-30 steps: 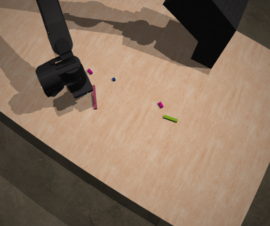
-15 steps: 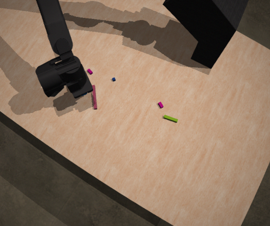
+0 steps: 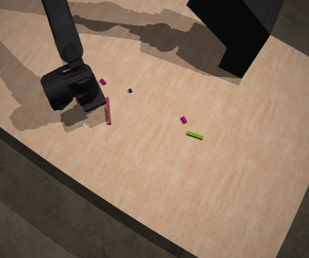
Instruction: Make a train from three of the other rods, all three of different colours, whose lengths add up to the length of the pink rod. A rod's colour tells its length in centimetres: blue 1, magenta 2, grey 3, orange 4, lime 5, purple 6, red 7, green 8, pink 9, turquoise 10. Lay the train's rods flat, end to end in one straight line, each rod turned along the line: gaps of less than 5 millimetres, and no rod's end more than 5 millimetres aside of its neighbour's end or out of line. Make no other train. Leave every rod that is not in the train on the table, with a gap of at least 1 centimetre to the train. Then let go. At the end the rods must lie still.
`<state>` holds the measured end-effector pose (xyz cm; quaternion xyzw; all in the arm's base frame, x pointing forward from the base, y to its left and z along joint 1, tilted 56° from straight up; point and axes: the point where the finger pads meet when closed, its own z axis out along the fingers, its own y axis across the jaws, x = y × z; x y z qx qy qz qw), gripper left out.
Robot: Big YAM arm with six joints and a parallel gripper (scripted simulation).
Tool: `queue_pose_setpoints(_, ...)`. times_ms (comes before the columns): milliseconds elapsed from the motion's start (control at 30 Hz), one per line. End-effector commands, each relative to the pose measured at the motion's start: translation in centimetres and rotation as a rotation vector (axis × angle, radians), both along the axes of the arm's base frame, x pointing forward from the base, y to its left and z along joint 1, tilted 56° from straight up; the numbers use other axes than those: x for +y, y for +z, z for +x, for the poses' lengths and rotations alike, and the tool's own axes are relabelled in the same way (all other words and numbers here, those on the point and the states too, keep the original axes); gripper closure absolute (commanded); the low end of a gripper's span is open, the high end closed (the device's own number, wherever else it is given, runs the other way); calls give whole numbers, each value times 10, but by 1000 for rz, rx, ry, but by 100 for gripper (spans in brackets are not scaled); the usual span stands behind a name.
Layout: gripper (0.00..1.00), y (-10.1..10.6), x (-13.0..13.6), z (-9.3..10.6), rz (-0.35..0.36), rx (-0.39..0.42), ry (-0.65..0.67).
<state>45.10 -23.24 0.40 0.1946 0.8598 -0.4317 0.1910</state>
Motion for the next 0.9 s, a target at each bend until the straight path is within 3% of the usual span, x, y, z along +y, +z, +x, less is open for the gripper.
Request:
queue_pose_setpoints(0, 77, -4, -5, 0, 0, 5, -1)
queue_pose_setpoints(867, 77, -9, -14, 5, 0, -2, 2)
